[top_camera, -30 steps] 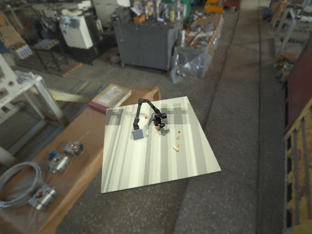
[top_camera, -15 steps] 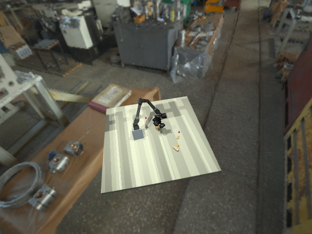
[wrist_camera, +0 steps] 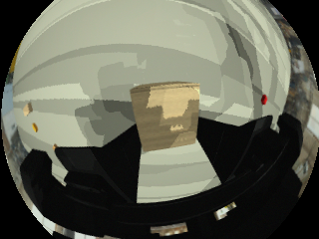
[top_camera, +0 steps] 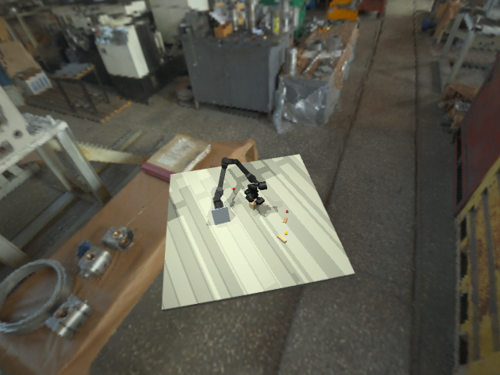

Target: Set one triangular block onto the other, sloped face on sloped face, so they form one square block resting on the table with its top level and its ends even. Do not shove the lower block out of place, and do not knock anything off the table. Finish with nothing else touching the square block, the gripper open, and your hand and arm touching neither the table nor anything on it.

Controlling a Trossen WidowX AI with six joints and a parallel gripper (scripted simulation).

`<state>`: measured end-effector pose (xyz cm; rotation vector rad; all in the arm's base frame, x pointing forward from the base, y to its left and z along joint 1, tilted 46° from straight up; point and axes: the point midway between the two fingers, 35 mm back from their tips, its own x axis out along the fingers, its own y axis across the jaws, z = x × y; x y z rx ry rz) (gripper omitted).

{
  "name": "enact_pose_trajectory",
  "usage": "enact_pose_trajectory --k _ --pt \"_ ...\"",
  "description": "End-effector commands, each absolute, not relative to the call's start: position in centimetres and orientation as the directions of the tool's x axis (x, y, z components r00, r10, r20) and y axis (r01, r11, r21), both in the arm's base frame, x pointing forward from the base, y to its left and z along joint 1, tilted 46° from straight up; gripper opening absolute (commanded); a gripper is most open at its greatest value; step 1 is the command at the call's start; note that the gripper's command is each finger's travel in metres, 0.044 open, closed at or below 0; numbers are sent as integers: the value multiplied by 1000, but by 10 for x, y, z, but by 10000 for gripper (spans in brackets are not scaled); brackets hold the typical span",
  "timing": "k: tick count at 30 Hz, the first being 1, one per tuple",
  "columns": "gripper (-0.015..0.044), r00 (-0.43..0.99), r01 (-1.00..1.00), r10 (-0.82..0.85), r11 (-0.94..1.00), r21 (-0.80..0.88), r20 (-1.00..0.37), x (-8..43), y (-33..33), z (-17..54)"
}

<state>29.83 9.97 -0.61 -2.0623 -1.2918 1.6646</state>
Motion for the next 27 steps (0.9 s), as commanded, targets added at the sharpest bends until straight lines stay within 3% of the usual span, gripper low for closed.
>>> enact_pose_trajectory --k 1,5,13,20,27 --pt "341 -12 499 716 -601 -624 -698 298 100 -6" --pt "440 -12 499 716 -601 -624 -698 298 100 -6" --pt "440 -12 499 715 -602 -624 -699 299 97 -4" --pt "440 -12 498 710 -606 -620 -704 302 27 62" --pt "440 -12 498 712 -604 -622 -702 300 20 70"
